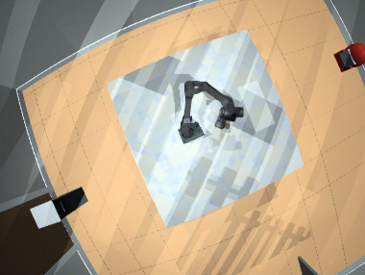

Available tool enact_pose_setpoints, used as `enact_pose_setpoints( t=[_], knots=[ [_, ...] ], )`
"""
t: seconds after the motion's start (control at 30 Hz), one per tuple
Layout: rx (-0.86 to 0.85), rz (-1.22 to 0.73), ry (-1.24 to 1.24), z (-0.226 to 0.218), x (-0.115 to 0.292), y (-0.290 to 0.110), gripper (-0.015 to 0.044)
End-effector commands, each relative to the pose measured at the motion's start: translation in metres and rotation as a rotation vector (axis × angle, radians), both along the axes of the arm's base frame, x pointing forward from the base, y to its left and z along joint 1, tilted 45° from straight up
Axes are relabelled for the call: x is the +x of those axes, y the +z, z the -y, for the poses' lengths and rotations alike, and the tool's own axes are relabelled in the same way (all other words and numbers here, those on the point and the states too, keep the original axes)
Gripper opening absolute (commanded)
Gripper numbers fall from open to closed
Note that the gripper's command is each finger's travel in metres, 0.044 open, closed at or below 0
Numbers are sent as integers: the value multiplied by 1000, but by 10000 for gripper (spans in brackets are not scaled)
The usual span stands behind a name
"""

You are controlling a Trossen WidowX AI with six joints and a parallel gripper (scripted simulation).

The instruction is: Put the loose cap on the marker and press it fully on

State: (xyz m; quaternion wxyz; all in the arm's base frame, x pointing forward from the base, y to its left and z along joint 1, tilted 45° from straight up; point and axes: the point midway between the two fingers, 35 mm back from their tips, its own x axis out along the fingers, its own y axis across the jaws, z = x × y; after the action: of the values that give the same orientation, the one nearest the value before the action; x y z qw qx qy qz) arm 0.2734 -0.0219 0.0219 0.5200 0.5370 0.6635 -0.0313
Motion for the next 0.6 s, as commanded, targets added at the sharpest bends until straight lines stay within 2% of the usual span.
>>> enact_pose_setpoints(
  t=[0.0,0.57],
  knots=[
    [-4,-1,1,11,2,-4,0],
    [8,-4,6,50,4,-24,0]
  ],
)
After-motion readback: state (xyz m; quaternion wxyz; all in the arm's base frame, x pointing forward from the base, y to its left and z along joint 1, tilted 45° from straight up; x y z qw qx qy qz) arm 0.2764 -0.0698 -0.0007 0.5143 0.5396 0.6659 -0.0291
